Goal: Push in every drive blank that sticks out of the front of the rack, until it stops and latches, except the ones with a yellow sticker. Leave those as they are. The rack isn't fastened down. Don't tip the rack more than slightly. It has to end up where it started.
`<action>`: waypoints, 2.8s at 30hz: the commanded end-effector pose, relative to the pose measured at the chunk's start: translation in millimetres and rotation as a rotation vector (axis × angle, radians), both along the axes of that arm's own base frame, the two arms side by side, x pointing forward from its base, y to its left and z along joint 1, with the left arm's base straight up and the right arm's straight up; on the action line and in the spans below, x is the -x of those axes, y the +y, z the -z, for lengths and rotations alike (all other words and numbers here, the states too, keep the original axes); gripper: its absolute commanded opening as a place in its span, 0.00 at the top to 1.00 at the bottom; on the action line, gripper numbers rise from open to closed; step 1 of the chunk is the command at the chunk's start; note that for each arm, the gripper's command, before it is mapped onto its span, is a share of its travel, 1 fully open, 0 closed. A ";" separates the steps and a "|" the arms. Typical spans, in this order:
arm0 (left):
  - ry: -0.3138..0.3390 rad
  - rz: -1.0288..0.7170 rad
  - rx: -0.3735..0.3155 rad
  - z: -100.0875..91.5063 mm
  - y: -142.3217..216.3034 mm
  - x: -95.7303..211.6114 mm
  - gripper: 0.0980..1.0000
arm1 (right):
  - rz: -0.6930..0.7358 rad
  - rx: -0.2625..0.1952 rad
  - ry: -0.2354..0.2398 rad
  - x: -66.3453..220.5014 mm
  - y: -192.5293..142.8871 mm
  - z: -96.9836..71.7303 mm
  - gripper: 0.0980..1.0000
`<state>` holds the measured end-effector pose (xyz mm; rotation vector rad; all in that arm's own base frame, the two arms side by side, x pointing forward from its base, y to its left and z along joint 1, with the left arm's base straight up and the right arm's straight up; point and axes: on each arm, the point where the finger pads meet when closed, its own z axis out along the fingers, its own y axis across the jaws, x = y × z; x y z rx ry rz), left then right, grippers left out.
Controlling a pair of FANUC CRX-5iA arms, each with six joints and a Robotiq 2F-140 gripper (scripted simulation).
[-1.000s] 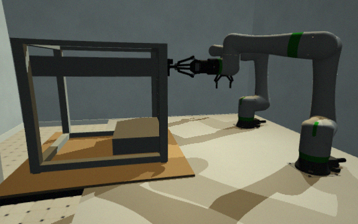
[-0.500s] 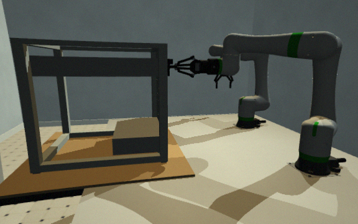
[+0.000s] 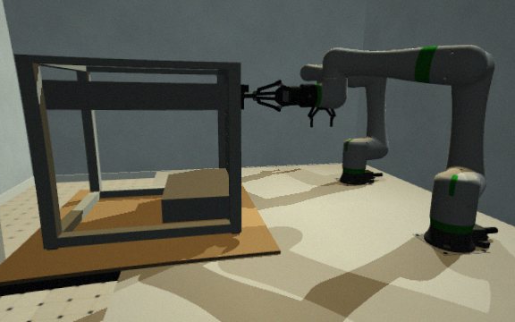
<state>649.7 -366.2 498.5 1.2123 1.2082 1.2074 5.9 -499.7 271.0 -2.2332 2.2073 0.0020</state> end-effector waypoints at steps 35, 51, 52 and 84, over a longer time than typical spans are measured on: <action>-0.002 0.000 0.001 -1.3 0.4 74.8 0.00 | 0.000 0.002 0.000 0.2 -0.3 -1.0 0.00; -0.002 0.000 0.001 -1.3 0.4 74.8 0.00 | 0.000 0.002 0.000 0.2 -0.3 -1.0 0.00; -0.002 0.000 0.001 -1.3 0.4 74.8 0.00 | 0.000 0.002 0.000 0.2 -0.3 -1.0 0.00; -0.002 0.000 0.001 -1.3 0.4 74.8 0.00 | 0.000 0.002 0.000 0.2 -0.3 -1.0 0.00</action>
